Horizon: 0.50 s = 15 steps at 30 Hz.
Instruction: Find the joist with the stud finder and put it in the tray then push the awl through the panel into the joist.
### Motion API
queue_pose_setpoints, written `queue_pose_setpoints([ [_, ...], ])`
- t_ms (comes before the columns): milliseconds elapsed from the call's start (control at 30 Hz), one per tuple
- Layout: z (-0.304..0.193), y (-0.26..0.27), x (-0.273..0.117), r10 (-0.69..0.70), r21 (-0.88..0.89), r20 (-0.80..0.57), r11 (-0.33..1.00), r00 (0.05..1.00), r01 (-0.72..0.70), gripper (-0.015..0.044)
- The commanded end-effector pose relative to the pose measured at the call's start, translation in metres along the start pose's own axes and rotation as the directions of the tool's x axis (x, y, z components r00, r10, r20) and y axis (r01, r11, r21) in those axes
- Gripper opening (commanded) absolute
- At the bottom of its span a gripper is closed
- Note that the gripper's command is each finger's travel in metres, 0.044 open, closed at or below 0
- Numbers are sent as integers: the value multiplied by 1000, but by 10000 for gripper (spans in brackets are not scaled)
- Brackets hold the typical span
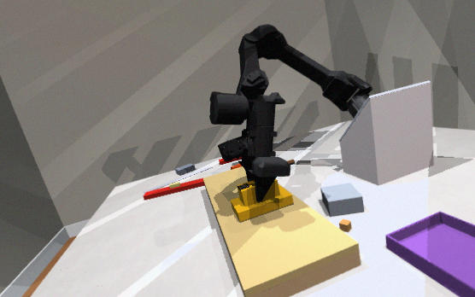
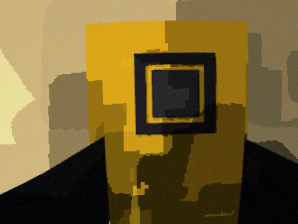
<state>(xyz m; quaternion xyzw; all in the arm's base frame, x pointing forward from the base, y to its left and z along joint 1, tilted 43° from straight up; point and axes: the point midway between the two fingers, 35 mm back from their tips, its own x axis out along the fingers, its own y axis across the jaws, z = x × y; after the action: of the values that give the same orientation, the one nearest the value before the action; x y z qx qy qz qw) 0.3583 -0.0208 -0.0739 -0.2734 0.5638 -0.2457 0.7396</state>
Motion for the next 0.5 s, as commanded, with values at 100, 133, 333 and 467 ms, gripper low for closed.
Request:
queue_pose_setpoints([
  [100, -1, -13, 0, -3, 2, -1, 1000, 1000, 3, 0],
  [133, -1, -14, 0, -3, 2, -1, 1000, 1000, 3, 0],
  [333, -1, -23, 1, -3, 2, -1, 1000, 1000, 3, 0],
  [467, -1, -29, 1, -4, 1, -1, 1000, 1000, 4, 0],
])
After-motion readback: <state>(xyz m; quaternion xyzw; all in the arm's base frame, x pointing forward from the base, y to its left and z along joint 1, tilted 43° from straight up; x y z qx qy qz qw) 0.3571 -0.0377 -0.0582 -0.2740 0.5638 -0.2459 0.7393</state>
